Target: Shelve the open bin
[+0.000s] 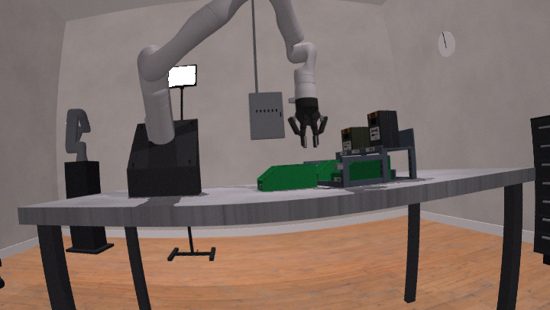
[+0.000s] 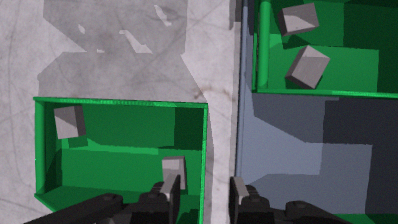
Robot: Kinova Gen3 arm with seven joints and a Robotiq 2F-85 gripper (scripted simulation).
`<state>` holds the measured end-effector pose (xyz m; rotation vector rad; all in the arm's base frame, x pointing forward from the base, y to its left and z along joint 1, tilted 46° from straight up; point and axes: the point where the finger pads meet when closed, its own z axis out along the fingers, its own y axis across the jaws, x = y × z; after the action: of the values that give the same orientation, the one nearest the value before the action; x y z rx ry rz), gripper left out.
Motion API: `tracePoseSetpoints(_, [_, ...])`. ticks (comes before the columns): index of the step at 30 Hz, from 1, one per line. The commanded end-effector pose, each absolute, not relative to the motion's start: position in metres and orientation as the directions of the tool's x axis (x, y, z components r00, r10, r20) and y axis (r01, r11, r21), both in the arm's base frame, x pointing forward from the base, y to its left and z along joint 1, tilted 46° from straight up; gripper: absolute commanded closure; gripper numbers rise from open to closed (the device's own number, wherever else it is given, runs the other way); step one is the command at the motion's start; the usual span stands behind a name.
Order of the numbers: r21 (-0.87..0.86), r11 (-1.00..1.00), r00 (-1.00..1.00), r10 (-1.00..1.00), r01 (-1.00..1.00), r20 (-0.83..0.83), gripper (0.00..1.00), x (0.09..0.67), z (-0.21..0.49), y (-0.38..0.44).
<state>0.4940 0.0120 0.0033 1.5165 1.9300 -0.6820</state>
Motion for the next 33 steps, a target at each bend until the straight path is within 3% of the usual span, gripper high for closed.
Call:
tracePoseSetpoints(1, [-0.036,0.222,-0.181,0.675,0.974,-0.715,0.61,0.4944,0.0038,0.013])
tracePoseSetpoints(33, [-0.029,0.216,-0.171,0.677,0.976,-0.715,0.61,0.491,0.003,0.0142])
